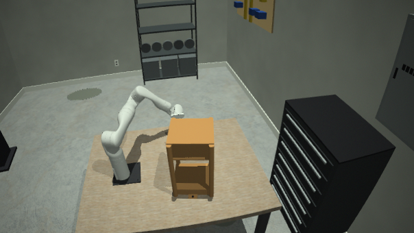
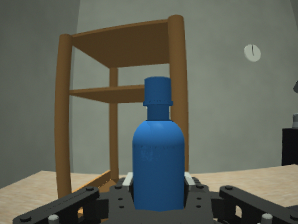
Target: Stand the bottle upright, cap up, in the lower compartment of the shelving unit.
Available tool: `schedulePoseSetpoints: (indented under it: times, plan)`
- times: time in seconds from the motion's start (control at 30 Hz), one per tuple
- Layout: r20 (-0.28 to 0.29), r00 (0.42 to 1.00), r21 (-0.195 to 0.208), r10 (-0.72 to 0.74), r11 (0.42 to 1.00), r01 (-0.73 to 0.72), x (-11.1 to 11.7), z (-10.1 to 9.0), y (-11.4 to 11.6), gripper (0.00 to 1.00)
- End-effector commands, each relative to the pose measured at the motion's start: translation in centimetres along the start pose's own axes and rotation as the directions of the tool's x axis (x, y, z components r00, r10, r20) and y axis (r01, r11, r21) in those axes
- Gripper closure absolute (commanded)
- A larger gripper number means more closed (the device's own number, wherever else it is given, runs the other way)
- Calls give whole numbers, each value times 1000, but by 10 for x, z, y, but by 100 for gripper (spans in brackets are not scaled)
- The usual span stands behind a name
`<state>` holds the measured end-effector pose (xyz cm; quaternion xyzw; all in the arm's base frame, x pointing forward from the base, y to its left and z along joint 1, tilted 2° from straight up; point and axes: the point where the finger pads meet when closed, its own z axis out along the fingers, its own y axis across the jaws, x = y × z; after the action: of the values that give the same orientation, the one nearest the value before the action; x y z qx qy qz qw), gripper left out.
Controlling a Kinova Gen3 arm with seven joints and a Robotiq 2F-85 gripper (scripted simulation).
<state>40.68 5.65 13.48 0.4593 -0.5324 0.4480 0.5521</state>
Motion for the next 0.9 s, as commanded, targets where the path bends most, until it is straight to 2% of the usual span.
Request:
schedulePoseSetpoints:
  times: [0.0, 0.4, 0.87]
  plan:
    - [0, 1000, -4, 0, 1000, 0, 3, 7, 3, 100]
    - [0, 1000, -4, 0, 1000, 0, 3, 23, 6, 100]
    - [0, 1000, -4, 0, 1000, 0, 3, 25, 6, 100]
